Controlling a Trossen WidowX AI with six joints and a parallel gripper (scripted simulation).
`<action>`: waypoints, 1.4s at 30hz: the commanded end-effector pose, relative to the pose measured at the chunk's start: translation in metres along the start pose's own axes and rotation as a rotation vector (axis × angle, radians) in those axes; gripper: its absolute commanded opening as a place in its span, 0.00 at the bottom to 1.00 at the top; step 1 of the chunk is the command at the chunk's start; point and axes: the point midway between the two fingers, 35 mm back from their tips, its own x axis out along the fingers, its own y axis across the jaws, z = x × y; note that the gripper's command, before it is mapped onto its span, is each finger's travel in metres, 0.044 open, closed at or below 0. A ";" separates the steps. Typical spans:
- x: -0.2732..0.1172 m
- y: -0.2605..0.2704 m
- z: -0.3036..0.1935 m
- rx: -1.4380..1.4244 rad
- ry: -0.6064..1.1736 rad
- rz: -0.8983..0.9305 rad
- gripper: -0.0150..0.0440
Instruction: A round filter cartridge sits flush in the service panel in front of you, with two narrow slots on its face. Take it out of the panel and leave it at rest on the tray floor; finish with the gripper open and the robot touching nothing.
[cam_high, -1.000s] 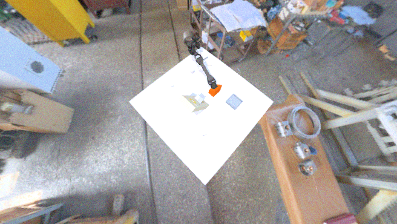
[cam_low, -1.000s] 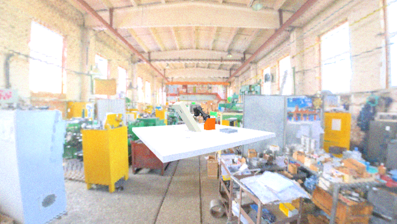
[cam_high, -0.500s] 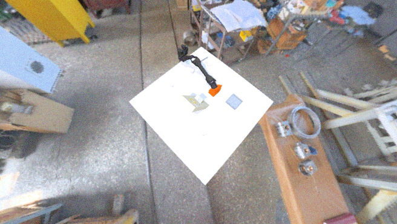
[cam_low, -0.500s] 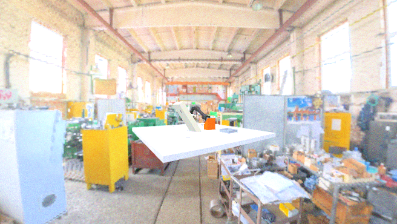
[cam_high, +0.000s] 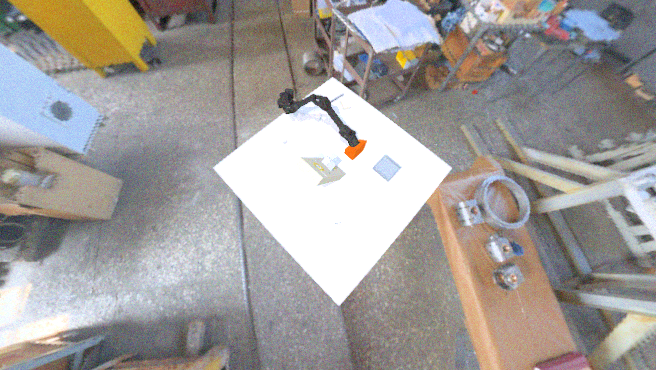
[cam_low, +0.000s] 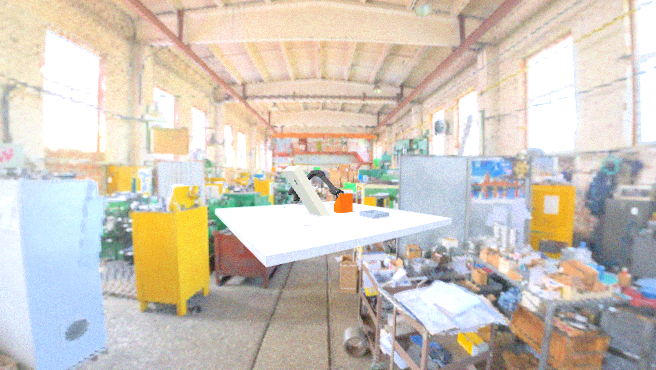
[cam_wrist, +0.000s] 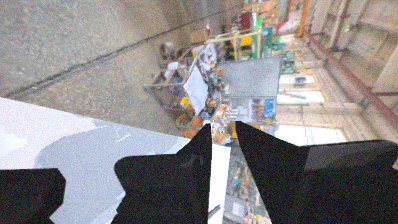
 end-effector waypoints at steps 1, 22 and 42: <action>-0.044 0.019 0.021 0.037 -0.105 0.102 0.44; -0.354 0.082 0.028 0.113 -0.637 0.778 0.44; -0.573 0.031 -0.117 -0.036 -1.065 1.278 0.44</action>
